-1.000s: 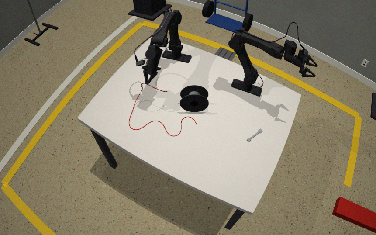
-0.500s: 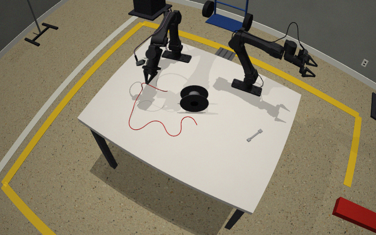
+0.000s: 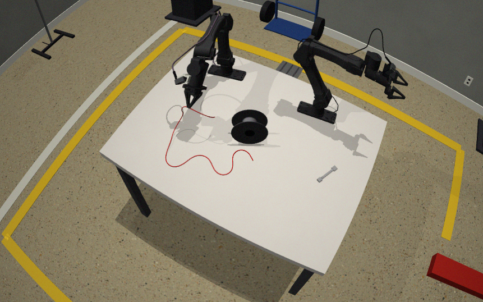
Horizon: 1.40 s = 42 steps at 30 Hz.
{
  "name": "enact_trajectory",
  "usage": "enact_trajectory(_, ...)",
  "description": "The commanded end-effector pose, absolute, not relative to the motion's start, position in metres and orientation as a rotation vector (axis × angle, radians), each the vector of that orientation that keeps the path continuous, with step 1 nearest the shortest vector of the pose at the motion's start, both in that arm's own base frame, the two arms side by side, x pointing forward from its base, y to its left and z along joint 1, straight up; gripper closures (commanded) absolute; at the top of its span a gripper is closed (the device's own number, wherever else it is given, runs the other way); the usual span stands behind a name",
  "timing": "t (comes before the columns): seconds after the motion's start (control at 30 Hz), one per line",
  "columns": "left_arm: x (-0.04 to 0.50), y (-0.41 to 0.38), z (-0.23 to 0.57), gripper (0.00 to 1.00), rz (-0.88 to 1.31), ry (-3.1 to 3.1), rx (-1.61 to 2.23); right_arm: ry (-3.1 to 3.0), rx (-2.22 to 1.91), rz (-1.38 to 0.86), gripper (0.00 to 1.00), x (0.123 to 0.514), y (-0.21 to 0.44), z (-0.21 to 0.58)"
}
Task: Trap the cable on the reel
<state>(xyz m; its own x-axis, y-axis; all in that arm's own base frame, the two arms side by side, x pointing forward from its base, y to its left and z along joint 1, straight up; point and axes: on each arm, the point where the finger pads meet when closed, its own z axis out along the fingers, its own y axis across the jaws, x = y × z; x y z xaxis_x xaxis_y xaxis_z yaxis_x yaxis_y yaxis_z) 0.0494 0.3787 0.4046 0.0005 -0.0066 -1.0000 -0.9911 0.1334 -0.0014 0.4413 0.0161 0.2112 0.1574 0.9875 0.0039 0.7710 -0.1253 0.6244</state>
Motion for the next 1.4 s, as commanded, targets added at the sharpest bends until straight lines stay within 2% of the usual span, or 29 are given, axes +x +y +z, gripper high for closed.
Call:
enact_trajectory(0.0, 0.049, 0.382, 0.396, 0.00, 1.106, 1.294, -1.133, 1.599, 1.921, 0.624, 1.00, 0.442, 0.004, 0.241)
enact_trajectory(0.33, 0.049, 0.382, 0.396, 0.00, 1.106, 1.294, -1.133, 1.629, 1.939, 0.600, 1.00, 0.436, 0.011, 0.221)
enact_trajectory(1.37, 0.049, 0.382, 0.396, 0.00, 1.106, 1.294, -1.133, 1.610, 1.921, 0.620, 1.00, 0.439, 0.009, 0.238)
